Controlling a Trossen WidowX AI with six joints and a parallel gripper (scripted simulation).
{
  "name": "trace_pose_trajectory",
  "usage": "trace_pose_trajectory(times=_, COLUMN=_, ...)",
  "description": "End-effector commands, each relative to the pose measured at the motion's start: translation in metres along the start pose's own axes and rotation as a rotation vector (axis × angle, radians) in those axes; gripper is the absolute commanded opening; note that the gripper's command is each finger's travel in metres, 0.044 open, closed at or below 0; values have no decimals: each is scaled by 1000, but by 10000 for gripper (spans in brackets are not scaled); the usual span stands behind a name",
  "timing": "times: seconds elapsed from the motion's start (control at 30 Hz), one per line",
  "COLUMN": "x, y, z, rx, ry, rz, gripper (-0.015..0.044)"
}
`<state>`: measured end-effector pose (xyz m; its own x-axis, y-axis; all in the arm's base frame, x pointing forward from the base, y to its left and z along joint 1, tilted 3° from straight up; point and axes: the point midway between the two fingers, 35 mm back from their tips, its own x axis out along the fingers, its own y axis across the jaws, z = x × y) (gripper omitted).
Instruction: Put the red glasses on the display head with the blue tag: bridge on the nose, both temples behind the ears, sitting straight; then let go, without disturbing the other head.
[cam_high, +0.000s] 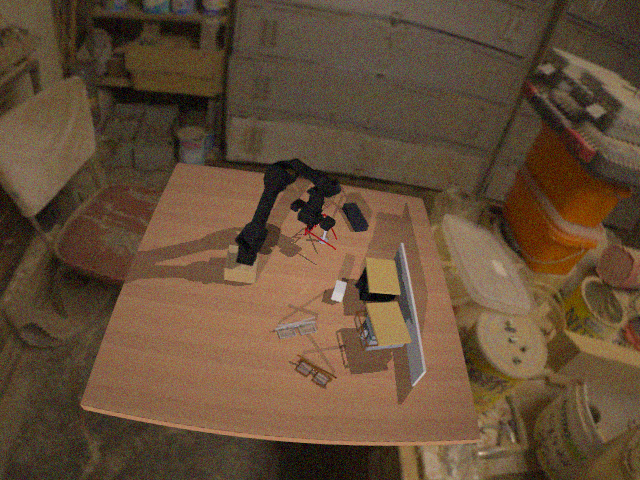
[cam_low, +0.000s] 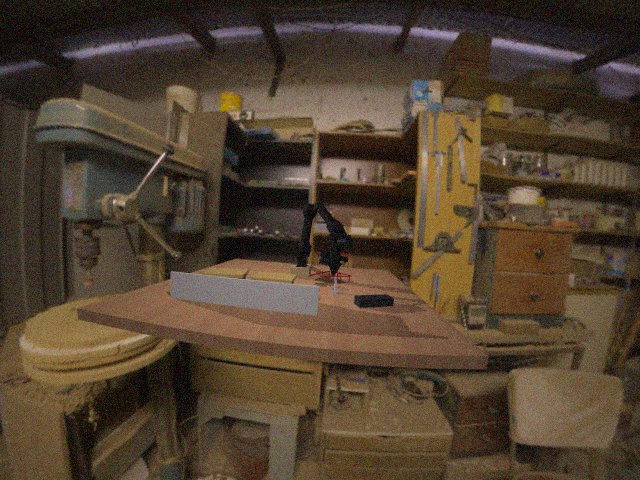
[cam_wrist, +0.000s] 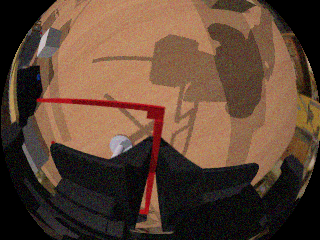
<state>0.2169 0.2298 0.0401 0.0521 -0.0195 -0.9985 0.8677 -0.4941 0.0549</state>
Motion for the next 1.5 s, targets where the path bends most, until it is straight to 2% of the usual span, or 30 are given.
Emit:
trace_pose_trajectory(times=0.0, x=8, y=0, z=2, rx=-3, ry=-3, rz=4, gripper=0)
trace_pose_trajectory(times=1.47, x=8, y=-13, z=20, rx=-3, ry=-4, rz=3, gripper=0)
